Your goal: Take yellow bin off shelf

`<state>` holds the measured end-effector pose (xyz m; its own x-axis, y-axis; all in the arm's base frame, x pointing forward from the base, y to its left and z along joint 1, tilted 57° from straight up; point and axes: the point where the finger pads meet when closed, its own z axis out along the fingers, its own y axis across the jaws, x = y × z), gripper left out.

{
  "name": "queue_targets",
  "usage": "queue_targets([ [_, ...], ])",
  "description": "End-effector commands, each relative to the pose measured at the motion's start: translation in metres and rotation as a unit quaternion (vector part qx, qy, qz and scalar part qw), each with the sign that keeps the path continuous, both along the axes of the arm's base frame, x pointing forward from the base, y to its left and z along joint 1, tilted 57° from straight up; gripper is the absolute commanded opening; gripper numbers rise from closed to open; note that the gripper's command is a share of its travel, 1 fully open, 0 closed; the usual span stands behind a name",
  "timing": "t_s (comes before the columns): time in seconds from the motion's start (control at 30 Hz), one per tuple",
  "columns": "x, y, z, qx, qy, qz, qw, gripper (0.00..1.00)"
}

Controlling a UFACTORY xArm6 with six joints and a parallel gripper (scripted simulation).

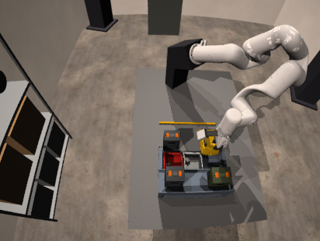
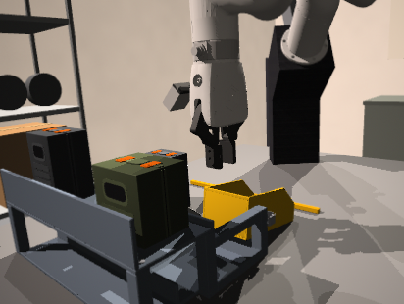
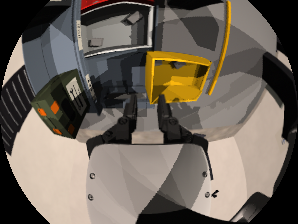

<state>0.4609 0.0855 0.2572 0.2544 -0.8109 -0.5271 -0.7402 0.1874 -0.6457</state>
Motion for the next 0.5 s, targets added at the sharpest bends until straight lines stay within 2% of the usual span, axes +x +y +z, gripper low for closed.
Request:
queue_targets([
  [0.0, -0.0002, 0.0001, 0.0001, 0.0, -0.002, -0.001, 1.0, 0.33],
  [0.47, -0.0023, 0.0015, -0.0033, 0.0, -0.002, -0.001, 1.0, 0.33],
])
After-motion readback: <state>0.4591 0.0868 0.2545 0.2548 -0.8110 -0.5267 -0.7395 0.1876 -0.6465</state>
